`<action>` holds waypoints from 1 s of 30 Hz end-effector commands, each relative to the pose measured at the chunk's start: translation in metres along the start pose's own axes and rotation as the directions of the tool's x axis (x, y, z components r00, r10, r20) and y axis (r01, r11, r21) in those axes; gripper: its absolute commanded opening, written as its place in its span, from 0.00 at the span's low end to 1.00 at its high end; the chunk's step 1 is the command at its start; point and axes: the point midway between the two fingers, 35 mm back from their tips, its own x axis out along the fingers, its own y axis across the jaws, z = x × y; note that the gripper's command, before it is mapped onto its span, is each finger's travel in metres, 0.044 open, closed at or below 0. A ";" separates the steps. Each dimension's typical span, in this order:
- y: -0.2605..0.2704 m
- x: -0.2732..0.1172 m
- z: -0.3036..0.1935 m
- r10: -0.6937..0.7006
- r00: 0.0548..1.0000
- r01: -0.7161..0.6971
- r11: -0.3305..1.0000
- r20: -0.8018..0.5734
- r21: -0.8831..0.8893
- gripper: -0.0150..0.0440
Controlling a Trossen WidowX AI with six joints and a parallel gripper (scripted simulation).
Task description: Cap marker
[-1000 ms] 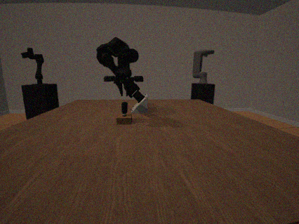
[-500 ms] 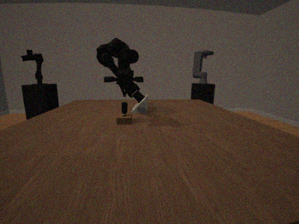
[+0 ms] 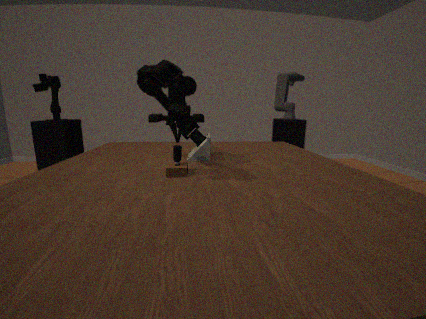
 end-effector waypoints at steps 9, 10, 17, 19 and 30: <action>-0.001 0.018 -0.001 -0.004 1.000 0.004 1.000 -0.002 -0.004 0.25; -0.001 0.020 -0.001 -0.004 1.000 0.004 1.000 -0.002 -0.004 0.25; 0.000 0.017 0.001 0.001 1.000 -0.001 1.000 0.008 0.001 0.25; 0.000 0.017 0.001 0.001 1.000 -0.001 1.000 0.008 0.001 0.25; 0.000 -0.072 -0.002 0.032 0.995 -0.025 0.997 0.095 -0.070 0.25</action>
